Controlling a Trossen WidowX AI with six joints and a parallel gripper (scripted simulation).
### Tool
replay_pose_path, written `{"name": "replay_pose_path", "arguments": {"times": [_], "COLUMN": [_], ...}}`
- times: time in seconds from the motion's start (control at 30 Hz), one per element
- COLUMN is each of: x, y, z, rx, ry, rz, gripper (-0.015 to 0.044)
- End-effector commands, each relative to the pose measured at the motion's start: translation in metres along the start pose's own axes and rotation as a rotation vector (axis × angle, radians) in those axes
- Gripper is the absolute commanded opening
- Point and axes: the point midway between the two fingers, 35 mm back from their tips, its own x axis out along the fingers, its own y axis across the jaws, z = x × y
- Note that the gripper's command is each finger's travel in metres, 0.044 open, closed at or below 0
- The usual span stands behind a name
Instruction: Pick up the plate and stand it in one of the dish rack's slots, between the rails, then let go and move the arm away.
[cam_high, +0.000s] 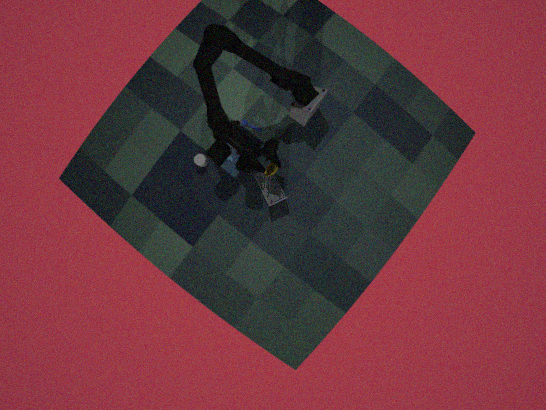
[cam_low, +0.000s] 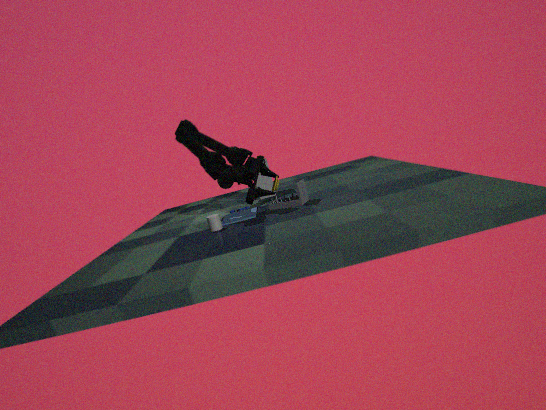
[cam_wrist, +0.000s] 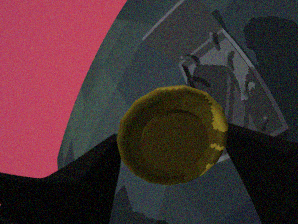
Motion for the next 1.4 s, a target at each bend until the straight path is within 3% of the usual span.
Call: {"name": "replay_pose_path", "arguments": {"times": [0.0, 0.47, 0.97, 1.37], "x": [0.000, -0.006, -0.021, -0.023], "y": [-0.003, -0.017, -0.029, -0.030], "z": [-0.002, -0.008, -0.016, -0.018], "rx": [-0.087, -0.393, -0.734, -0.768], "ry": [-0.073, -0.308, -0.527, -0.545], "rz": [0.014, -0.032, -0.213, -0.238], "gripper": [0.0000, 0.0000, 0.0000, 0.0000]}}
